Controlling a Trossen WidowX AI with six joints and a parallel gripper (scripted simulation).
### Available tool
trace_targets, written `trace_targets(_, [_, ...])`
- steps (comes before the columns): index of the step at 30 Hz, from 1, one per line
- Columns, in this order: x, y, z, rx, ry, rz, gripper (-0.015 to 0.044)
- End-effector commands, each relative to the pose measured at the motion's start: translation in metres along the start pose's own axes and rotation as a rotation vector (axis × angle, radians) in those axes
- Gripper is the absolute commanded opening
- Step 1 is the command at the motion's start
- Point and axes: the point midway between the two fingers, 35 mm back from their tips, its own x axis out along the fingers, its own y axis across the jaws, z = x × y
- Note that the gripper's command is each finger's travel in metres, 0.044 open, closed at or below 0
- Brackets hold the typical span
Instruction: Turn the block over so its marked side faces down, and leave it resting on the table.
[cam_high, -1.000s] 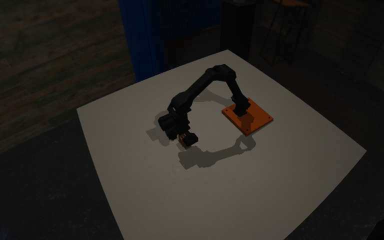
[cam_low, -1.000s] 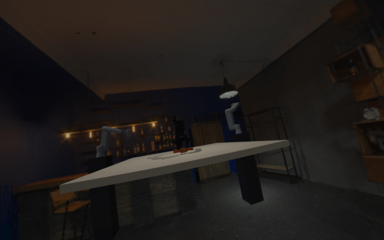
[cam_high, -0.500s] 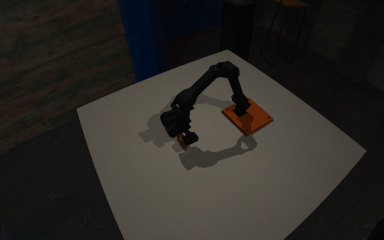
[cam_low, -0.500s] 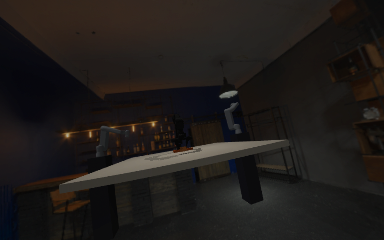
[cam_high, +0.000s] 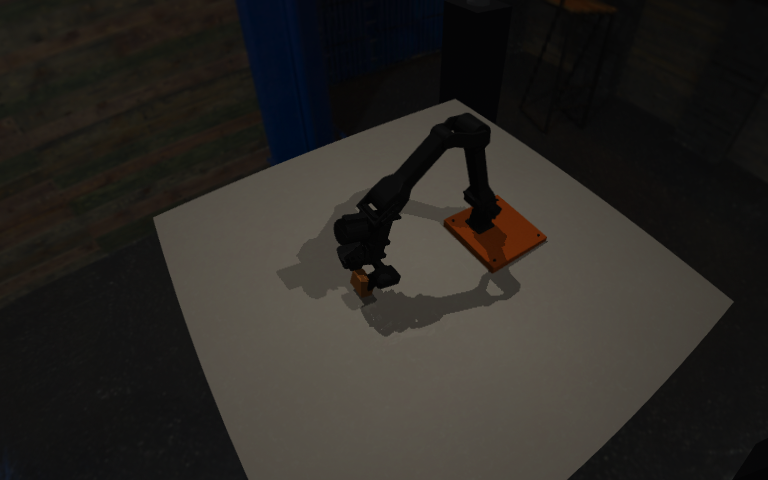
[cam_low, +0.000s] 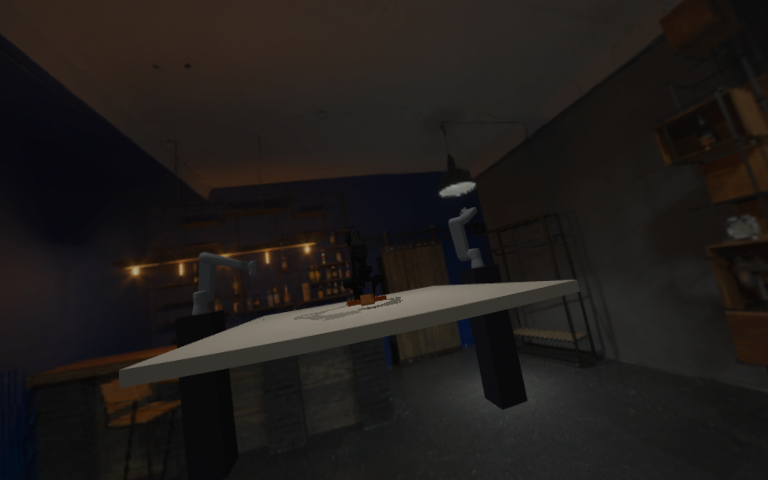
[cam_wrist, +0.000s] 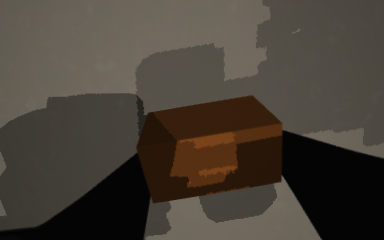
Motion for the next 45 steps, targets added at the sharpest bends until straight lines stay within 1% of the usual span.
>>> trace_targets(1, [-0.002, 0.0, 0.0, 0.003, -0.066, 0.001, 0.0])
trace_targets(13, [-0.004, 0.0, -0.007, 0.003, -0.233, 0.001, 0.0])
trace_targets(19, [-0.004, 0.0, -0.007, 0.003, -0.245, 0.002, 0.0])
trace_targets(32, [0.027, 0.004, -0.004, 0.017, -0.423, 0.021, 0.0])
trace_targets(45, [0.039, 0.002, -0.008, 0.009, -0.622, 0.011, 0.0])
